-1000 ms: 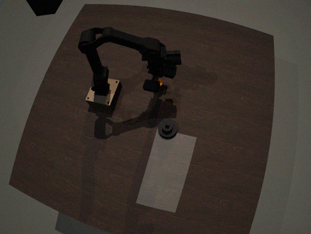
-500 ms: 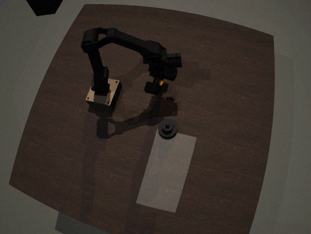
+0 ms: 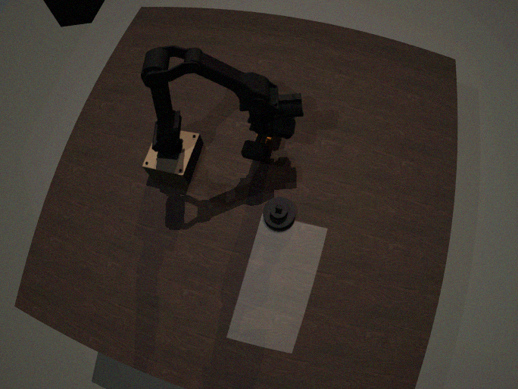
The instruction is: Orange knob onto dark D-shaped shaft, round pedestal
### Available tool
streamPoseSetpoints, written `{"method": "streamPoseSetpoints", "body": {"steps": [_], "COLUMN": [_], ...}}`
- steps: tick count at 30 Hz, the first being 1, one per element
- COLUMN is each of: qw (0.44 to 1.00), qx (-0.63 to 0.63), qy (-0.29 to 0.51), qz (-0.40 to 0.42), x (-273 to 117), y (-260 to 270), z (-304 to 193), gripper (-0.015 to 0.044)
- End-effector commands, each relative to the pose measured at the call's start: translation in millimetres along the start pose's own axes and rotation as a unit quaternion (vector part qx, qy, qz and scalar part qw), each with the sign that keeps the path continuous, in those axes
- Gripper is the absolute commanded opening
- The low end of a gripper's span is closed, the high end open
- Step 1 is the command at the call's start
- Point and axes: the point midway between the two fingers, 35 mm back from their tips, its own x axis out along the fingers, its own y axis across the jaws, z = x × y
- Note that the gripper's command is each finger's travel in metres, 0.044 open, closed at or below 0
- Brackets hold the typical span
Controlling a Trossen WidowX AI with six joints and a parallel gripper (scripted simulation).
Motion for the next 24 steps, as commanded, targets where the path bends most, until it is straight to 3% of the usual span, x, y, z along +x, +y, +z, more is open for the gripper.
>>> {"method": "streamPoseSetpoints", "body": {"steps": [1, 12, 22, 24], "qw": [1.0, 1.0, 1.0, 1.0], "qx": [0.002, 0.002, 0.002, 0.002], "qy": [0.002, 0.002, 0.002, 0.002], "qz": [-0.004, -0.004, -0.004, -0.004], "x": [9.3, 24.1, 24.1, 24.1], "y": [-1.4, -2.2, -2.2, -2.2], "z": [-0.8, -2.6, -2.6, -2.6], "gripper": [0.044, 0.044, 0.0177, 0.0164]}}
